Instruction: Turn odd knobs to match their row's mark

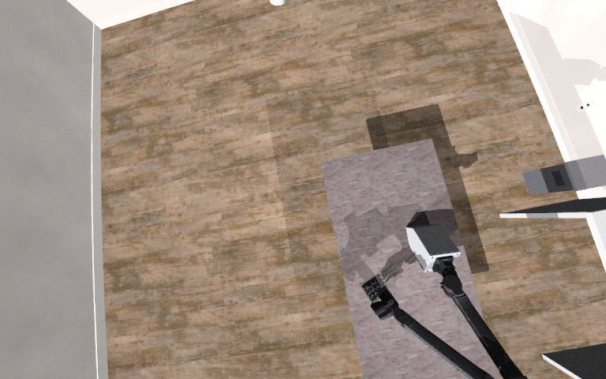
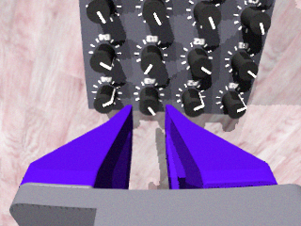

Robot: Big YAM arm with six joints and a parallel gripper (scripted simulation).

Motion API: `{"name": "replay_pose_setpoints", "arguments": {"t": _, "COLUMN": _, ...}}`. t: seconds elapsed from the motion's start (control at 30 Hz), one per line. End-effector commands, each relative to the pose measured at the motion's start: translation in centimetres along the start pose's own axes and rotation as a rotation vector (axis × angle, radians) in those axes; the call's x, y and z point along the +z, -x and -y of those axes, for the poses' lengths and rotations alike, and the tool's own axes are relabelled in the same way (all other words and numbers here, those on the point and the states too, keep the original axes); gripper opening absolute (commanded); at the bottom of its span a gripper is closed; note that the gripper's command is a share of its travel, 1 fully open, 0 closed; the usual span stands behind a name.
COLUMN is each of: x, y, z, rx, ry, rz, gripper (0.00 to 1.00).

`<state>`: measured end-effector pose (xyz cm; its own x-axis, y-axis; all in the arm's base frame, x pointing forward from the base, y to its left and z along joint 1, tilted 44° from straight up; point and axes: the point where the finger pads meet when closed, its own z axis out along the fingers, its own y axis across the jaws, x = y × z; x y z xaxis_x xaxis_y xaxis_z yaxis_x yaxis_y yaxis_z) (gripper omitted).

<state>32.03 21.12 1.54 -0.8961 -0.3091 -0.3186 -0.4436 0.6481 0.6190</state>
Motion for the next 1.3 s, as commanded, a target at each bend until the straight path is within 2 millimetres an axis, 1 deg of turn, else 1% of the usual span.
{"name": "replay_pose_setpoints", "arguments": {"t": 0.0, "x": 0.52, "y": 0.14, "z": -0.14, "rx": 0.000, "ry": 0.001, "rz": -0.002, "gripper": 0.19}}
{"name": "replay_pose_setpoints", "arguments": {"t": 1.27, "x": 0.41, "y": 0.10, "z": -0.15, "rx": -0.001, "ry": 0.000, "rz": 0.000, "gripper": 0.19}}
